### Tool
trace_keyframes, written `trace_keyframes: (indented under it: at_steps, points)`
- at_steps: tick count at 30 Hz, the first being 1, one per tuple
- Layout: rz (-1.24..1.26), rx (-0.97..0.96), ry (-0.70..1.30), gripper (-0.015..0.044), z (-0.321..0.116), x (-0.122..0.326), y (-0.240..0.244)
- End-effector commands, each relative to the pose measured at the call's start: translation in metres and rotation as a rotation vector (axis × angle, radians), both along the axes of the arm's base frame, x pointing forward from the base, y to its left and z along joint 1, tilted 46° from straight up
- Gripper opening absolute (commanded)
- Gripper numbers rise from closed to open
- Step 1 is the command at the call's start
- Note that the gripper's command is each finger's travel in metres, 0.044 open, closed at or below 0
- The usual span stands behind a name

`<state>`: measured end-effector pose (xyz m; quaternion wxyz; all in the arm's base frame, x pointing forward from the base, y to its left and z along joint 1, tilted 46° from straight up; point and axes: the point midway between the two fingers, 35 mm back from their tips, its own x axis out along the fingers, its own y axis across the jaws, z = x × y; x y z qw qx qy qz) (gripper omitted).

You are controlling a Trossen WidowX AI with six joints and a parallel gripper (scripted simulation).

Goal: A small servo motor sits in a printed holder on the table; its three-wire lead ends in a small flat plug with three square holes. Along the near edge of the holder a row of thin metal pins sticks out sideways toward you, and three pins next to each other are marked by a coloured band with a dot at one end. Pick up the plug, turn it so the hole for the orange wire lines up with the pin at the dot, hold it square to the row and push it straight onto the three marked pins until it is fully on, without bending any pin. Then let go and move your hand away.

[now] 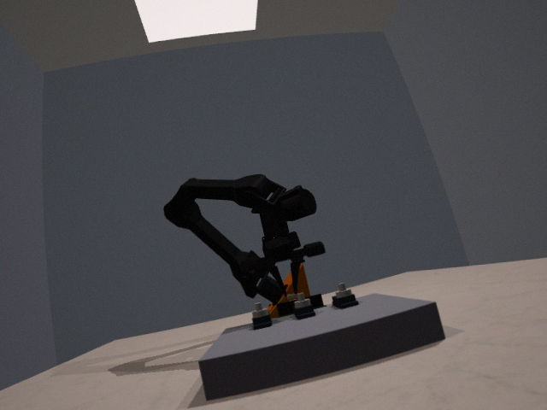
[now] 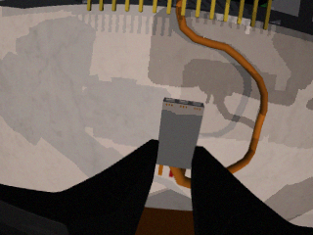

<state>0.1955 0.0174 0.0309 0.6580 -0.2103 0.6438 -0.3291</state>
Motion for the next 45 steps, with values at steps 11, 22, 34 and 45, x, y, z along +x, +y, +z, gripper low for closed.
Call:
trace_keyframes:
  at_steps: [11, 22, 34, 45]
  points:
    - [0.004, -0.004, 0.004, 0.0, 0.001, 0.029, -0.01]
    - [0.004, -0.005, 0.004, 0.0, 0.0, 0.037, -0.012]
    - [0.004, -0.005, 0.004, 0.0, -0.001, 0.035, -0.01]
    - [0.004, -0.005, 0.003, 0.0, 0.0, 0.042, -0.012]
